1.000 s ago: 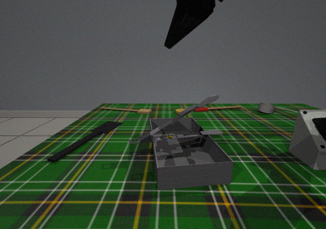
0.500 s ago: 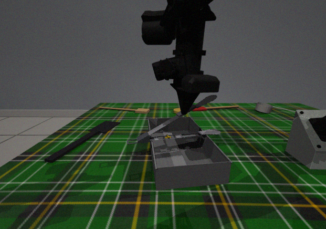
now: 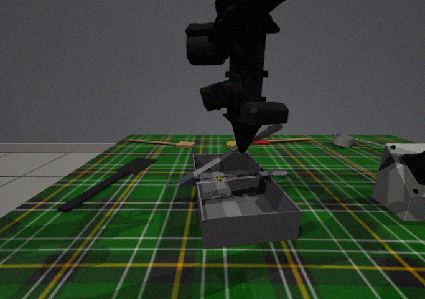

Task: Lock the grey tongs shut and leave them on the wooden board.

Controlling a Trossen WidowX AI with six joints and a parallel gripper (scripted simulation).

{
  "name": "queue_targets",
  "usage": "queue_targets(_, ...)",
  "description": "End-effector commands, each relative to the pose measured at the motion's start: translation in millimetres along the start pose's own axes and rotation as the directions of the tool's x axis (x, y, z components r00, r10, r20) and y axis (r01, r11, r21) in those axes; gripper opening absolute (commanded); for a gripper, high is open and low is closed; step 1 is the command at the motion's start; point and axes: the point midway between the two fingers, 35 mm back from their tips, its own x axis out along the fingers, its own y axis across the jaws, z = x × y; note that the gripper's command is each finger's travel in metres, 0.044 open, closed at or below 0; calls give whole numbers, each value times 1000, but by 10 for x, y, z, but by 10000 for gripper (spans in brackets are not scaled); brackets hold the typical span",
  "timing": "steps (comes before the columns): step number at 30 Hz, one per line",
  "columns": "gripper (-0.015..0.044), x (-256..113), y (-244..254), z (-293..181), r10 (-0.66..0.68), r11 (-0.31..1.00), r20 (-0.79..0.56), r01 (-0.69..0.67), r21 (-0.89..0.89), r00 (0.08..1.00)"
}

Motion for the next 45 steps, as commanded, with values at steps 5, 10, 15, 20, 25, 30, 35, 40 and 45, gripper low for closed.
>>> queue_targets(5,-150,137,3,-6,7,1000,-2,-7,2,1000)
queue_targets(10,-150,219,3,-3,7,1000,-2,-7,2,1000)
queue_targets(15,-150,301,3,-3,7,1000,-2,-7,1,1000)
queue_targets(20,-150,382,6,-4,8,1000,-1,-8,1,1000)
queue_targets(25,-150,463,9,-7,8,1000,-1,-8,1,1000)
queue_targets(30,-150,544,14,-12,9,1000,-1,-9,1,1000)
queue_targets(35,-150,584,17,-15,9,1000,-1,-9,1,1000)
queue_targets(40,-150,583,9,-14,9,1000,-1,-9,1,1000)
queue_targets(45,-150,581,-52,-7,8,1000,-1,-8,1,1000)
